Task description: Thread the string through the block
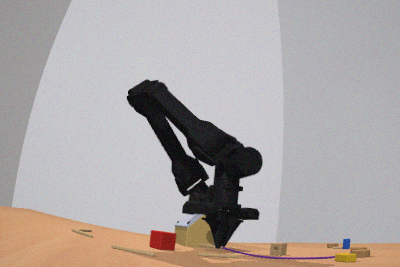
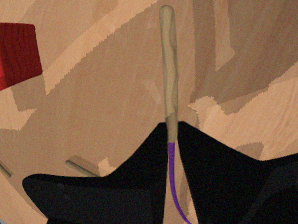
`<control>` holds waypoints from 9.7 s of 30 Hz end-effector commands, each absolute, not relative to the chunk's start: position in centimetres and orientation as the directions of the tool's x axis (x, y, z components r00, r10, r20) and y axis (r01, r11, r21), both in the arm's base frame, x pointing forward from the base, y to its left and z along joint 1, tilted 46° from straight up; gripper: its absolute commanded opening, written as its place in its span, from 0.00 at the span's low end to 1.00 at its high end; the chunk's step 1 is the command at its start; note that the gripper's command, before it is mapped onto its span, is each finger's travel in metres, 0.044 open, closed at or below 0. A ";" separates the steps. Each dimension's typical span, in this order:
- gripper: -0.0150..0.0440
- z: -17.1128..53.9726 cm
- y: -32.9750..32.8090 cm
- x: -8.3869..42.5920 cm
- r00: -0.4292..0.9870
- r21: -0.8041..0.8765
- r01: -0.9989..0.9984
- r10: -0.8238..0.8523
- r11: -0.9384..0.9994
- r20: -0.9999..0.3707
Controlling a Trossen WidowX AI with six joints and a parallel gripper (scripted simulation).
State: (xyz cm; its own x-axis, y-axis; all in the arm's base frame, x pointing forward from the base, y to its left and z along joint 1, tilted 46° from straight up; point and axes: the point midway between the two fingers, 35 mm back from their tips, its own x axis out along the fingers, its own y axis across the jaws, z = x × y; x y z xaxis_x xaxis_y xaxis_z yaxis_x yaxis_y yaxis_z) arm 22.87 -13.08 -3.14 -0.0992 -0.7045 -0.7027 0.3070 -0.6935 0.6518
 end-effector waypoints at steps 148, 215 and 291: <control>0.25 1.0 -4.2 28.6 -0.293 0.144 -0.953 -0.696 0.267 -0.656; 0.25 2.6 -2.1 31.1 -0.391 0.698 0.078 -0.666 -0.711 -0.635; 0.25 5.7 -6.1 37.0 -0.215 0.355 -0.905 -0.469 -0.233 -0.857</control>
State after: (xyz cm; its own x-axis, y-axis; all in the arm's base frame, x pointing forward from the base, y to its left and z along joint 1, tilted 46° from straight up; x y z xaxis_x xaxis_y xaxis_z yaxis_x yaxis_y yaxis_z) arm 37.00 -6.12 5.80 -0.2125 -0.4673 -0.8582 -0.9077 -0.2308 0.3504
